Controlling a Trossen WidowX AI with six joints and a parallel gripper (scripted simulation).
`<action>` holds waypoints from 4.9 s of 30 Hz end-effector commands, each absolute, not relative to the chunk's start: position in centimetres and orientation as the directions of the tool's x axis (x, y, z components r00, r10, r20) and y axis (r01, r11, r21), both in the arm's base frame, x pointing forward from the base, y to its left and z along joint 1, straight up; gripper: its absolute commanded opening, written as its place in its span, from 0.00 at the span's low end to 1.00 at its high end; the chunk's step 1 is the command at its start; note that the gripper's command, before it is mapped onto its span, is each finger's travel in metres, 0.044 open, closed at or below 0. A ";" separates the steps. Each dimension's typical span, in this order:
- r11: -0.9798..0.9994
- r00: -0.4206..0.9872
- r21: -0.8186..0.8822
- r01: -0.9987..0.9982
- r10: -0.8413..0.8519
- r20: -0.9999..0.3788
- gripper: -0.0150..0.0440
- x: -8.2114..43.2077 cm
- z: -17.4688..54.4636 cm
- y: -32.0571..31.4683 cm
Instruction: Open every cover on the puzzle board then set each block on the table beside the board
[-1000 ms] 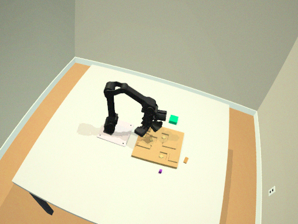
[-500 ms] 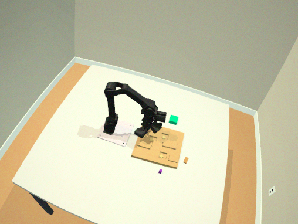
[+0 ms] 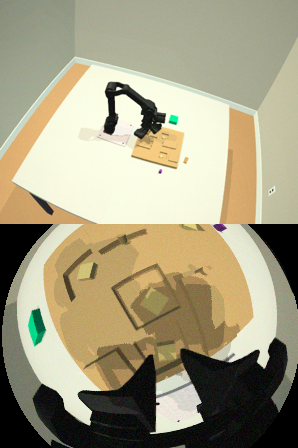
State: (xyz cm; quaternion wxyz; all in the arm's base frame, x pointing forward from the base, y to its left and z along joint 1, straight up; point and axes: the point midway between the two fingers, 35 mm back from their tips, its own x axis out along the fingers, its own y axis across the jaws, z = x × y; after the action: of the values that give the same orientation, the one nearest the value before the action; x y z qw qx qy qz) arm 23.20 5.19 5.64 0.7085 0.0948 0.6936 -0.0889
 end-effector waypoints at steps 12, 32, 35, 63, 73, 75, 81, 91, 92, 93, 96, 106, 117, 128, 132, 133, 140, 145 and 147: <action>0.966 0.018 0.011 0.259 0.007 -1.000 0.50 23.1 5.5 5.2; 0.966 0.018 0.011 0.259 0.007 -1.000 0.50 23.1 4.6 5.2; 0.966 0.018 0.011 0.259 0.007 -1.000 0.50 23.1 4.4 5.2; 0.966 0.022 0.011 0.258 0.006 -1.000 0.39 23.2 5.4 5.2; 0.966 0.021 0.011 0.258 0.006 -1.000 0.39 23.2 6.6 5.1; 0.966 0.020 0.011 0.258 0.006 -1.000 0.39 23.2 6.9 5.1; 0.966 0.020 0.011 0.258 0.006 -1.000 0.39 23.2 7.7 5.0; 0.966 0.018 0.011 0.259 0.006 -1.000 0.39 23.0 8.9 4.9; 0.966 0.018 0.011 0.259 0.006 -1.000 0.39 23.0 9.1 4.9; 0.966 0.018 0.011 0.259 0.006 -1.000 0.39 23.0 9.2 4.9; 0.966 0.018 0.011 0.259 0.006 -1.000 0.39 23.0 9.4 4.9; 0.966 0.018 0.011 0.259 0.006 -1.000 0.39 23.1 11.9 4.9; 0.966 0.018 0.011 0.259 0.006 -1.000 0.39 22.9 14.1 4.9; 0.966 0.019 0.013 0.259 0.009 -1.000 0.39 24.6 14.6 7.8; 0.966 0.019 0.014 0.259 0.009 -1.000 0.39 25.1 14.8 9.0; 0.966 0.019 0.014 0.259 0.010 -1.000 0.39 25.3 14.8 9.3; 0.966 0.020 0.016 0.259 0.011 -1.000 0.39 26.1 15.0 11.6; 0.966 0.020 0.018 0.259 0.013 -1.000 0.39 26.5 15.1 13.3; 0.966 0.020 0.018 0.259 0.013 -1.000 0.39 26.7 15.1 14.0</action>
State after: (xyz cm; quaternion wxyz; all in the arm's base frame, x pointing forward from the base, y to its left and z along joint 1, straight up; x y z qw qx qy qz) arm 26.33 12.80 14.96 0.7069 0.0958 0.6953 -0.0873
